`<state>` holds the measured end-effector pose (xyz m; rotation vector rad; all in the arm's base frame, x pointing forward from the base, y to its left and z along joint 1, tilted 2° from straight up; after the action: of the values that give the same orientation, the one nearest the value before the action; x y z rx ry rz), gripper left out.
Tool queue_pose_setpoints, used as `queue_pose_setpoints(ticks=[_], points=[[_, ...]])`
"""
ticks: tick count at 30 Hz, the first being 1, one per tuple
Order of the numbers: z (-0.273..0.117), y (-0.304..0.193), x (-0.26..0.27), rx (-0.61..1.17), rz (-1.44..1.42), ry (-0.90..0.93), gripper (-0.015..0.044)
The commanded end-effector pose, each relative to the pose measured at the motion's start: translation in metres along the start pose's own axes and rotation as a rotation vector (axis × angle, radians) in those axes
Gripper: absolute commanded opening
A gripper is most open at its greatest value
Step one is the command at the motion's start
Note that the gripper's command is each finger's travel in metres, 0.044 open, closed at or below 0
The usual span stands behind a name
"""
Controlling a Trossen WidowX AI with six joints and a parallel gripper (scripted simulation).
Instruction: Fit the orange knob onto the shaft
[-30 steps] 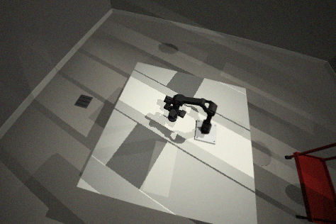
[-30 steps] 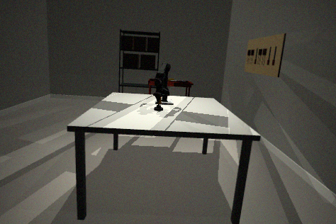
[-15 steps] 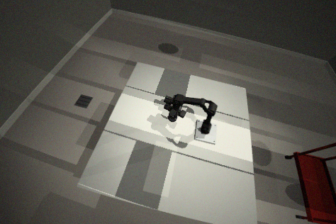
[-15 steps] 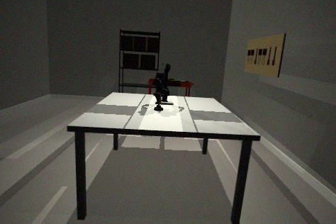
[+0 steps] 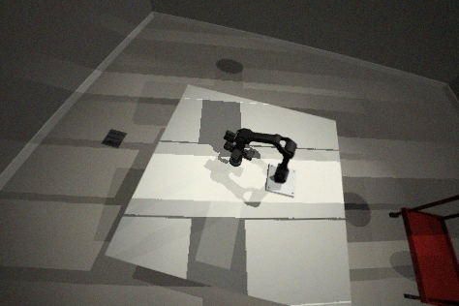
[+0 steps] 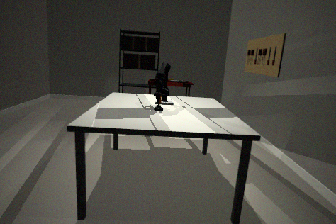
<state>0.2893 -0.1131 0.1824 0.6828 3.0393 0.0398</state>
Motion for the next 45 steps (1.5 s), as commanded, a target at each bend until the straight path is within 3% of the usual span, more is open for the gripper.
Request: queue_pose_setpoints(ticks=[1,37,45], points=[[-0.0019,-0.0001,0.0003,0.0,-0.092,-0.002,0.0],[-0.0021,-0.0001,0.0008,0.001,-0.173,-0.002,0.0],[-0.0017,0.0002,-0.0007,0.001,-0.383,-0.002,0.0]])
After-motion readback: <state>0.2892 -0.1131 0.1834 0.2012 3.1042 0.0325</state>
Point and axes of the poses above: the point midway between the two fingers, 35 mm back from their tips, its own z axis out along the fingers, its own x axis across the jaws, y = z × x, the point moved 9 cm from there along -z, back along the fingers, and after that the axes turned 3 degrees about z, right-handed, at the moved point
